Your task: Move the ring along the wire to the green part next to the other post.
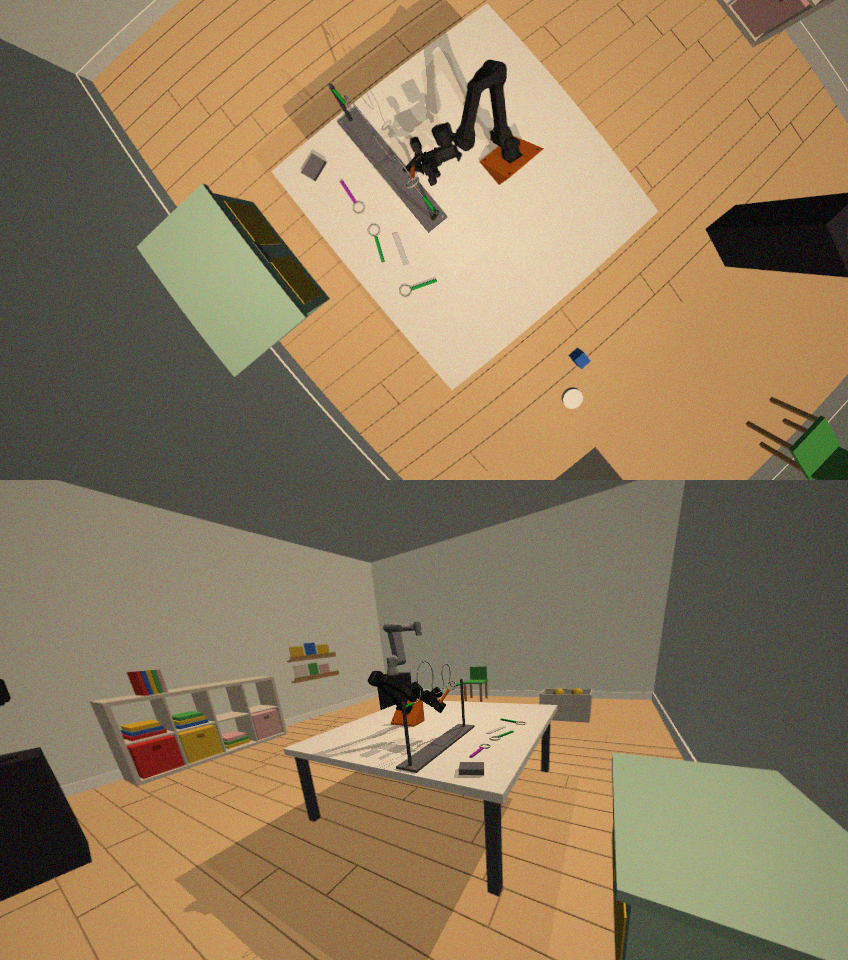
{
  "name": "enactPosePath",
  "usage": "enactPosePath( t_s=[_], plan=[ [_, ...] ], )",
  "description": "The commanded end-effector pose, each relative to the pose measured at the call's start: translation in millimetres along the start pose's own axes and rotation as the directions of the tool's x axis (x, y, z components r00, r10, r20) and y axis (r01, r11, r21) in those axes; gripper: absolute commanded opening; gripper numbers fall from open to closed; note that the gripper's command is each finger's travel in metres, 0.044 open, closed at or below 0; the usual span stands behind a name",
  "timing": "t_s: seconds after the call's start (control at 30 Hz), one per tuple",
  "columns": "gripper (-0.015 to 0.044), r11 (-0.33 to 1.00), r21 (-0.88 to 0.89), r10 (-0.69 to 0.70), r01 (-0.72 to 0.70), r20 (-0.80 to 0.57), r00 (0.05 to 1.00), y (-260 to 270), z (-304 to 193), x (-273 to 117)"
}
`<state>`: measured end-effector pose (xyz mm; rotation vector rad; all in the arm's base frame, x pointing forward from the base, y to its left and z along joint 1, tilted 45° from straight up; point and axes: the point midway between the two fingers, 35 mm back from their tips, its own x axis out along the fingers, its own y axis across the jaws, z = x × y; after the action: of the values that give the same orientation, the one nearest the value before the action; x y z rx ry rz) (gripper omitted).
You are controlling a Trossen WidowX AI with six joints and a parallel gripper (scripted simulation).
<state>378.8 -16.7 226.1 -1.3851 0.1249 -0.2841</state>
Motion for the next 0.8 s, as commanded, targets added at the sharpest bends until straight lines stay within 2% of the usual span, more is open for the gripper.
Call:
enactPosePath(
  t_s=[0.0, 0.77],
  plan=[
    [-0.0150, 0.996, 0.079, 0.044, -0.043, -0.015, 0.999, 17.0, -0.8, -2.3],
    [-0.0150, 0.880, 0.437, 0.216, -0.187, -0.017, 0.976, 80.8, 18.5, -19.6]
  ],
)
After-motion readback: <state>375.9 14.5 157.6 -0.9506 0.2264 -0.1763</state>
